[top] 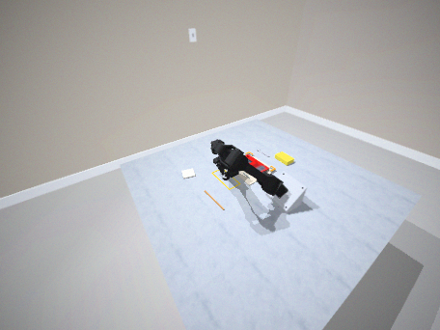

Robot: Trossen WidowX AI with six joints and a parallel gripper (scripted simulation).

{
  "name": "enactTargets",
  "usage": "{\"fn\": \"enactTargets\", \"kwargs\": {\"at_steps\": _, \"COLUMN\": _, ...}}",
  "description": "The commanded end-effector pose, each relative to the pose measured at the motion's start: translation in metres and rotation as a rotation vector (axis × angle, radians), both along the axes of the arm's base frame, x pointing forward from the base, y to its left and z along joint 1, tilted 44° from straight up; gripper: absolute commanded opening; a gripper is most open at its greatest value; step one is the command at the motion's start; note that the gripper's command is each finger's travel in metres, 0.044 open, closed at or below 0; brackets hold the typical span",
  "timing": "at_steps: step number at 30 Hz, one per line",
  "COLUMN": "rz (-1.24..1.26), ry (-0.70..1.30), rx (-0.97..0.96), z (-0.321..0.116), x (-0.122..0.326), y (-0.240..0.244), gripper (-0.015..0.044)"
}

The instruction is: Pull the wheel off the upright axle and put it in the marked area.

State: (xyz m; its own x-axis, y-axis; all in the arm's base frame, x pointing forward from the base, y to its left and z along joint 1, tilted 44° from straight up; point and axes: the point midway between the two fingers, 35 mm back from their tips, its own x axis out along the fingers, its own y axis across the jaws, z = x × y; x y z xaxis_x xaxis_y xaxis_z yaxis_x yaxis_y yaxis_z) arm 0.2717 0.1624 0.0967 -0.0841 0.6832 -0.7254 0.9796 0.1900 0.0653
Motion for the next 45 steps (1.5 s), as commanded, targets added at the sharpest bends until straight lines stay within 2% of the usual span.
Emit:
{"fn": "enactTargets", "kwargs": {"at_steps": 1, "rz": -0.001, "ry": -0.004, "rx": 0.0, "z": 0.008, "x": 0.003, "y": -0.007, "gripper": 0.03}}
{"fn": "enactTargets", "kwargs": {"at_steps": 7, "rz": -0.006, "ry": -0.001, "rx": 0.003, "z": 0.041, "x": 0.006, "y": -0.04, "gripper": 0.03}}
{"fn": "enactTargets", "kwargs": {"at_steps": 11, "rz": -0.006, "ry": 0.0, "rx": 0.003, "z": 0.043, "x": 0.006, "y": -0.041, "gripper": 0.03}}
{"fn": "enactTargets", "kwargs": {"at_steps": 16, "rz": -0.012, "ry": 0.007, "rx": -0.014, "z": 0.037, "x": -0.018, "y": -0.075, "gripper": 0.0431}}
{"fn": "enactTargets", "kwargs": {"at_steps": 17, "rz": -0.011, "ry": 0.006, "rx": -0.014, "z": 0.038, "x": -0.026, "y": -0.084, "gripper": 0.044}}
{"fn": "enactTargets", "kwargs": {"at_steps": 23, "rz": -0.007, "ry": 0.006, "rx": -0.001, "z": 0.043, "x": -0.064, "y": -0.116, "gripper": 0.044}}
{"fn": "enactTargets", "kwargs": {"at_steps": 45, "rz": -0.007, "ry": 0.006, "rx": -0.001, "z": 0.043, "x": -0.064, "y": -0.116, "gripper": 0.044}}
